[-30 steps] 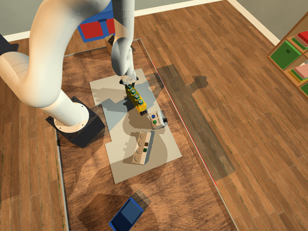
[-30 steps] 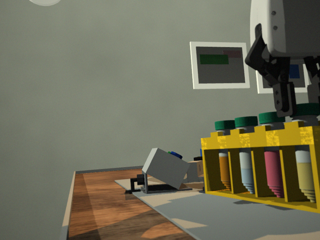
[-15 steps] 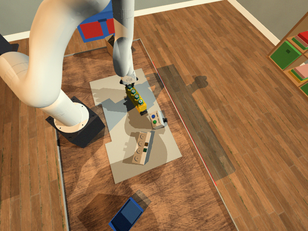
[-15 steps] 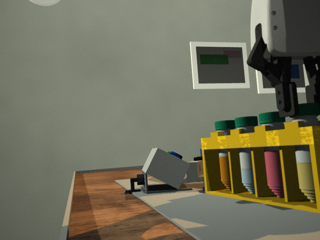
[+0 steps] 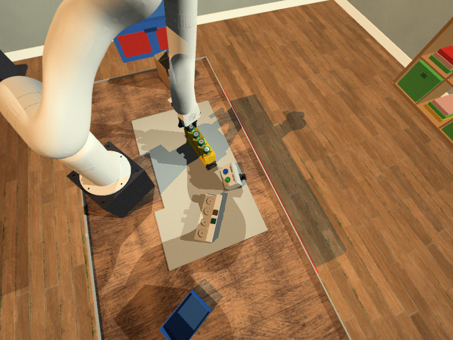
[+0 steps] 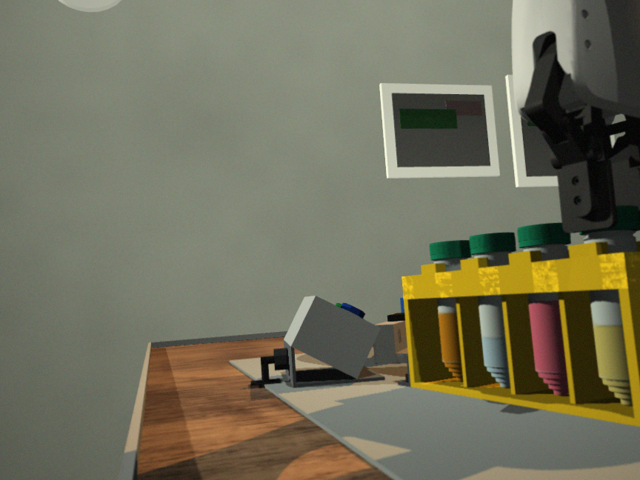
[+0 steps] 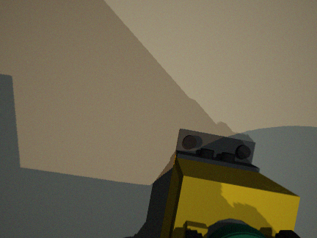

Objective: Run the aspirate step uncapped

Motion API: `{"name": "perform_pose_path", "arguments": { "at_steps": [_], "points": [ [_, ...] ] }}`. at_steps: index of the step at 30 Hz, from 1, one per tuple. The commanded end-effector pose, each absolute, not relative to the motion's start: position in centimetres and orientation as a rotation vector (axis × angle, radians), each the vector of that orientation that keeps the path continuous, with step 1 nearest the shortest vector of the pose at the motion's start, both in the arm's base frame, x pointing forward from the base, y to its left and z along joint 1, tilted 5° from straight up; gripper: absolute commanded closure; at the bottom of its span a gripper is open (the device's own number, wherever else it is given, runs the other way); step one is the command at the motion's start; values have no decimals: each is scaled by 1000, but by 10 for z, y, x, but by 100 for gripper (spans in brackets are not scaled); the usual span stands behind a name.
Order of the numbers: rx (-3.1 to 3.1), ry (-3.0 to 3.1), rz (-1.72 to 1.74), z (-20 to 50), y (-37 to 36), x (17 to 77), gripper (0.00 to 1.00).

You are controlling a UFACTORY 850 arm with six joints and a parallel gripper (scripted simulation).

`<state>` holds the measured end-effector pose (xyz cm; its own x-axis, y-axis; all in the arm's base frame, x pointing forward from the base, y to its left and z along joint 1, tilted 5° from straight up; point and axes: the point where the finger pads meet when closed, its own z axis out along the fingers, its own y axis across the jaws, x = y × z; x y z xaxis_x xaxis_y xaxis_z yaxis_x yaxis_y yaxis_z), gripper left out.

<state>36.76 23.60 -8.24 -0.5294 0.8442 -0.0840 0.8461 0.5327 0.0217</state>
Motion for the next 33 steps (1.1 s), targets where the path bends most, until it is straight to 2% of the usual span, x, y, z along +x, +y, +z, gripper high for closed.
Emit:
{"name": "perform_pose_path", "arguments": {
  "at_steps": [1,5,6,16,19,33],
  "points": [
    [1375,2735,-48,-82,236,368,100],
    [1375,2735,-48,-82,236,368,100],
    [1375,2735,-48,-82,236,368,54],
    [1375,2735,-48,-82,236,368,54],
    [1704,2539,-32,-80,237,368,54],
    [1718,2529,-31,-75,237,368,54]
  ]
}}
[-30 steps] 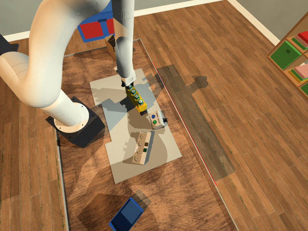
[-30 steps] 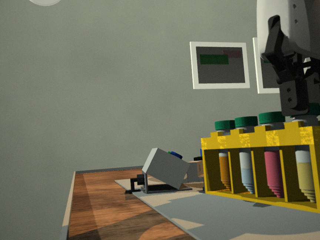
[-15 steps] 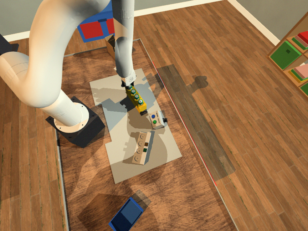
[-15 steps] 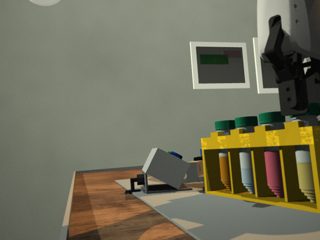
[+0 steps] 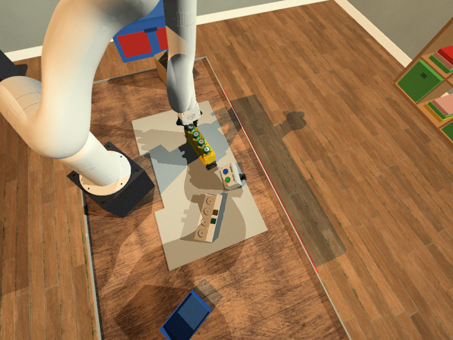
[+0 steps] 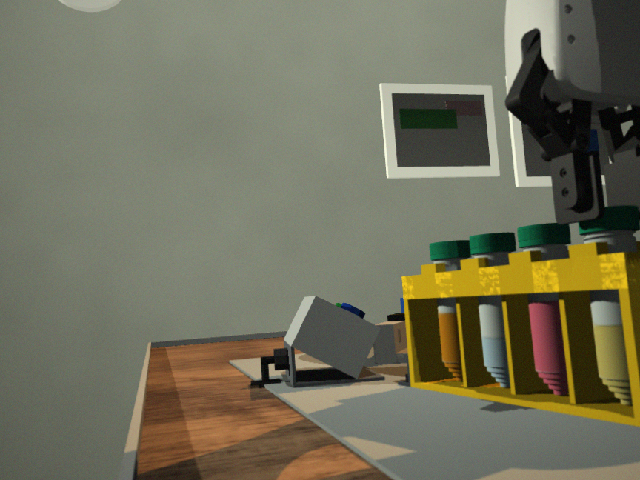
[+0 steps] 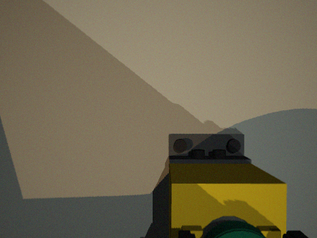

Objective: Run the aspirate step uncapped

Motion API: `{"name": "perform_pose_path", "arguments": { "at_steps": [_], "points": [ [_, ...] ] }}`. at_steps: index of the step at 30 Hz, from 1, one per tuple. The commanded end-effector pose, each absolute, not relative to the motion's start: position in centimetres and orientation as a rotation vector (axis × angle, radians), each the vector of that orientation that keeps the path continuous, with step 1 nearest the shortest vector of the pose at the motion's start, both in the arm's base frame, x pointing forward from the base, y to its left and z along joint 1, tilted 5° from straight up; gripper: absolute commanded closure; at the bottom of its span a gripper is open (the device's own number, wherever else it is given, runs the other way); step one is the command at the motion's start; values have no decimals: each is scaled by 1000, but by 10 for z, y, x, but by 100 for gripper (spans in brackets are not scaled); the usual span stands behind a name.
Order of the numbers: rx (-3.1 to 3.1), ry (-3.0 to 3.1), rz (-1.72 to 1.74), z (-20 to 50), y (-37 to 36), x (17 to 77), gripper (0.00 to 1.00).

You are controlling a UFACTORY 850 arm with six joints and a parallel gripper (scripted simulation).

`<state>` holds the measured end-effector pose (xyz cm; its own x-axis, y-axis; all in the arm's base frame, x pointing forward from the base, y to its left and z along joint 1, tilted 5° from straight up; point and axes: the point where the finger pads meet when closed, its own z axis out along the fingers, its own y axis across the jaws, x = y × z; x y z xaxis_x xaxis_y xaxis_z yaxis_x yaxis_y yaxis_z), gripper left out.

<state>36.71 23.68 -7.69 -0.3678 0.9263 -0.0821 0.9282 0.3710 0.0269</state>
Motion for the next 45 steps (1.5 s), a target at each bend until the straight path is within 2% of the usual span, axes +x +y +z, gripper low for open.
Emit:
{"name": "perform_pose_path", "arguments": {
  "at_steps": [1,7,8,22,39,45],
  "points": [
    [1718,2529,-31,-75,237,368,54],
    [1718,2529,-31,-75,237,368,54],
    [1718,2529,-32,-75,237,368,100],
    [1718,2529,-31,-75,237,368,100],
    [1718,2529,-31,-40,240,365,100],
    [1277,2783,-52,-37,206,368,100]
  ]
}}
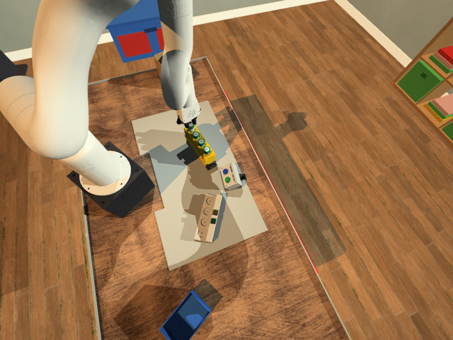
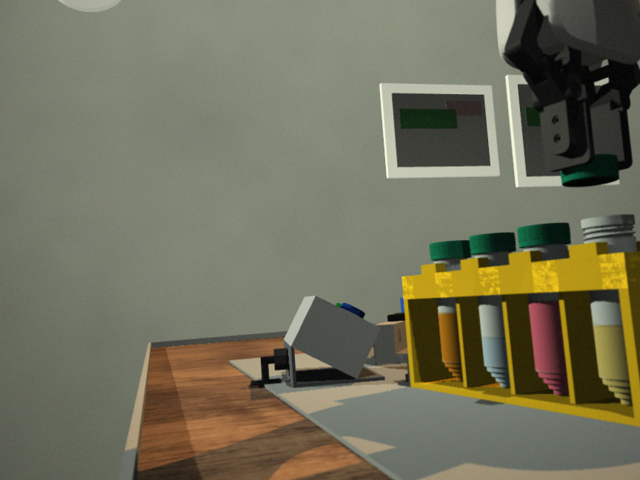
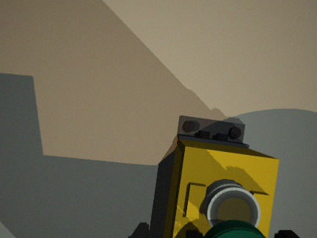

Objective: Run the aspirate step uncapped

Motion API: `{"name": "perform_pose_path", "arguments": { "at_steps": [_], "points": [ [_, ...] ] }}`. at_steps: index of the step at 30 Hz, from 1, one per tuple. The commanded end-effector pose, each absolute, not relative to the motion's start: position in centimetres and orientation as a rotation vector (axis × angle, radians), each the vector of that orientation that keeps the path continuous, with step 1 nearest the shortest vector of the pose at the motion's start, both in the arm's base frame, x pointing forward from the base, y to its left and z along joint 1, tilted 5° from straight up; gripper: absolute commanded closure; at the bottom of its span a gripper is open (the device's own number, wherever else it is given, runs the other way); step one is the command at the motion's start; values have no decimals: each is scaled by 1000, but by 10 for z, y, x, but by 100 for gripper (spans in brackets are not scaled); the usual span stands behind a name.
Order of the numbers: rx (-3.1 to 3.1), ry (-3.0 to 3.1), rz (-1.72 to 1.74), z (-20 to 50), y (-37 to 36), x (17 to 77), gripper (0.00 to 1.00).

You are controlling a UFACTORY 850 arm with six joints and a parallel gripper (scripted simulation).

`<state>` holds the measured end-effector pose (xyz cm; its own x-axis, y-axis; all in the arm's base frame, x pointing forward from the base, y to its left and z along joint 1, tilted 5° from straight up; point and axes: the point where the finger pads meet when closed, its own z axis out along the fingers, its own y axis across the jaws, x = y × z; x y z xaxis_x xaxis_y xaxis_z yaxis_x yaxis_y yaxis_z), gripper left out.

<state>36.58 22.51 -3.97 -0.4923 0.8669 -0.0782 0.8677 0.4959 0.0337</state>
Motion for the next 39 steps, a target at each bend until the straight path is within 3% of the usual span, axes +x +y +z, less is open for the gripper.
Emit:
{"name": "perform_pose_path", "arguments": {
  "at_steps": [1,12,39],
  "points": [
    [1160,2835,-57,-37,198,369,100],
    [621,3008,-78,-34,157,372,100],
    [621,3008,-79,-23,7,385,100]
  ]
}}
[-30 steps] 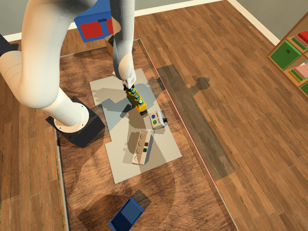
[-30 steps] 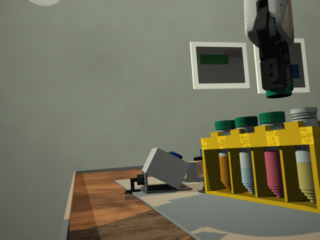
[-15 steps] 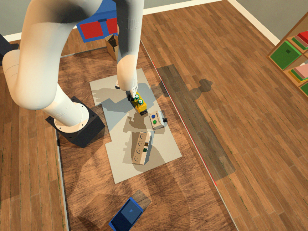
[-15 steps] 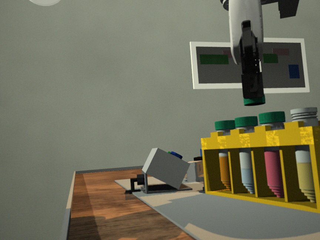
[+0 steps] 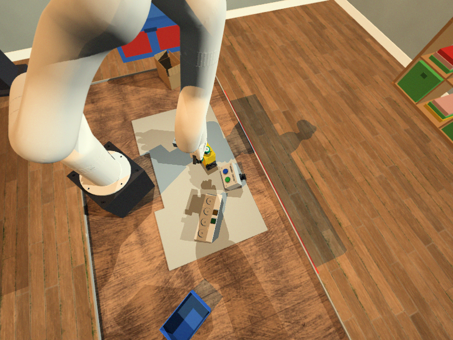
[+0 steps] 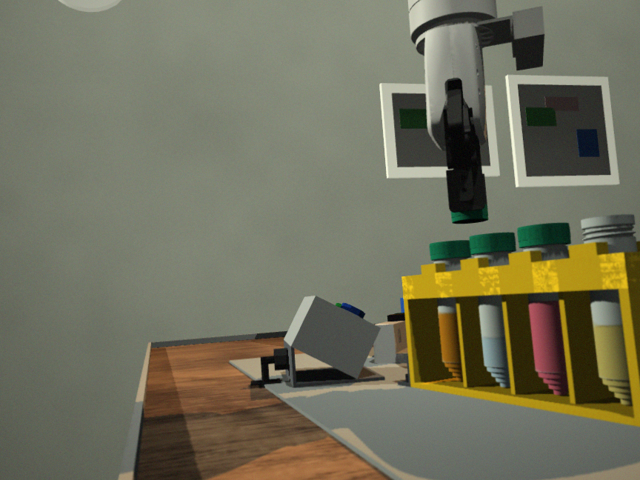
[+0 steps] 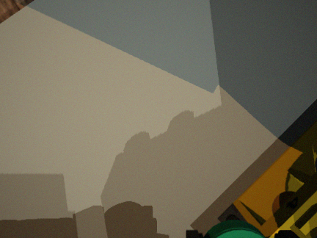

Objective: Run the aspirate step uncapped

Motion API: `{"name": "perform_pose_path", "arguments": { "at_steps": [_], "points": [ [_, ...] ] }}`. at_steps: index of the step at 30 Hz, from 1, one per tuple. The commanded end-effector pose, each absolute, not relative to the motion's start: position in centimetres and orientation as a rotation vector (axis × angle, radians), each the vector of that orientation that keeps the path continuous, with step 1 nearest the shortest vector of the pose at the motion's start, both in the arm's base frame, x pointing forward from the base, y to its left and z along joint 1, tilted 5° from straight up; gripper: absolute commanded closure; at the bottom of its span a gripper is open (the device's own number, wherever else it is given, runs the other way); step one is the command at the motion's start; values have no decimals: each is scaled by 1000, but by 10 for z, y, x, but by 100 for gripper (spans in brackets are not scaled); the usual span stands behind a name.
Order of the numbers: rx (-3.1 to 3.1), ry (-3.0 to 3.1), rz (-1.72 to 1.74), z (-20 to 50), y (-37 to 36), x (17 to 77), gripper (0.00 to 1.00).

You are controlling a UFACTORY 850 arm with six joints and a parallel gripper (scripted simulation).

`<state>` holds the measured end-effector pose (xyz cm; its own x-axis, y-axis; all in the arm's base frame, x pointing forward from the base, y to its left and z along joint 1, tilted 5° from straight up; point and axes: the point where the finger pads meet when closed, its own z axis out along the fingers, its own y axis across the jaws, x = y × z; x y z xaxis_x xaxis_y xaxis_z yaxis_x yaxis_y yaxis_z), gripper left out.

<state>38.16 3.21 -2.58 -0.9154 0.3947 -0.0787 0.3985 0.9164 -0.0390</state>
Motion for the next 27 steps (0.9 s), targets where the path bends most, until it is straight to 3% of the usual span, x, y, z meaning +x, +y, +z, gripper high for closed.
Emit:
{"name": "perform_pose_path", "arguments": {
  "at_steps": [1,27],
  "points": [
    [621,3008,-79,-23,-1,386,100],
    [621,3007,-80,-14,-133,397,100]
  ]
}}
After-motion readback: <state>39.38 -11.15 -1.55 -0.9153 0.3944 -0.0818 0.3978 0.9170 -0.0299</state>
